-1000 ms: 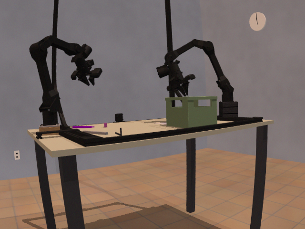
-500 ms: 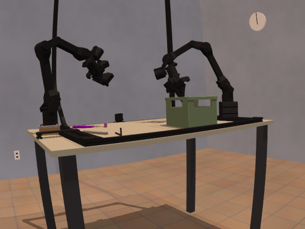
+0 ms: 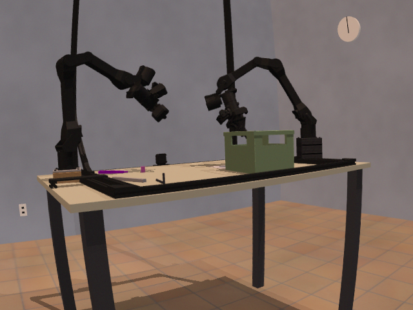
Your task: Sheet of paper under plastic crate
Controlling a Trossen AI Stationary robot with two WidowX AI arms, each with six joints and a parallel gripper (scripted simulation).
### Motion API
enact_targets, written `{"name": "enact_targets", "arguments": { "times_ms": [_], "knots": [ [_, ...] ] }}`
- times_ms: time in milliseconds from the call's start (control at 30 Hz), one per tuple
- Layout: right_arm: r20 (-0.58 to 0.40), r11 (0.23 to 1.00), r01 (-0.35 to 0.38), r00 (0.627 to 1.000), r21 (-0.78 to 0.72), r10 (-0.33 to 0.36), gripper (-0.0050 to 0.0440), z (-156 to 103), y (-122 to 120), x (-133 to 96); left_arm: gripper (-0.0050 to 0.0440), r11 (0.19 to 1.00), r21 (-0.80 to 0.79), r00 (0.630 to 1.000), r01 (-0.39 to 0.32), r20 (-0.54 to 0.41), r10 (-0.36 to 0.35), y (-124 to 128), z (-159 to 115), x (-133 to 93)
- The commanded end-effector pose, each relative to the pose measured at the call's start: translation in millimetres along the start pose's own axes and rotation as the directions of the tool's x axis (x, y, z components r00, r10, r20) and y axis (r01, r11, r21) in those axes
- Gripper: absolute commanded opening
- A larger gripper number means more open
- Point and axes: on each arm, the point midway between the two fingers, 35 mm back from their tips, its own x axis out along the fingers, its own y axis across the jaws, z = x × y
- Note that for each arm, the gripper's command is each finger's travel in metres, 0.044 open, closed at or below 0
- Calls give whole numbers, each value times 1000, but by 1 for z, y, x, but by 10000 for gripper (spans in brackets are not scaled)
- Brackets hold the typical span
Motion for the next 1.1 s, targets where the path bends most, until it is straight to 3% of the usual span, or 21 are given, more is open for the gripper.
{"name": "enact_targets", "arguments": {
  "times_ms": [0,300,433,867,933,1067],
  "knots": [
    [26,995,11,1000,102,-13,150,7,-24,10,60,995,94,1000,-15,11,14,-1,9,3],
    [147,945,-21,989,325,-28,150,39,-75,19,60,944,324,998,-57,38,47,-1,25,9],
    [174,928,-34,984,370,-33,150,45,-87,20,60,926,373,998,-67,44,54,-2,29,11],
    [343,780,-161,937,604,-72,150,79,-169,10,60,743,657,991,-131,83,102,-3,52,20],
    [343,780,-161,937,604,-72,150,79,-169,10,60,743,657,991,-131,83,102,-3,52,20],
    [392,726,-212,916,655,-86,150,86,-195,3,60,667,730,989,-148,94,116,-3,59,22]
  ]
}}
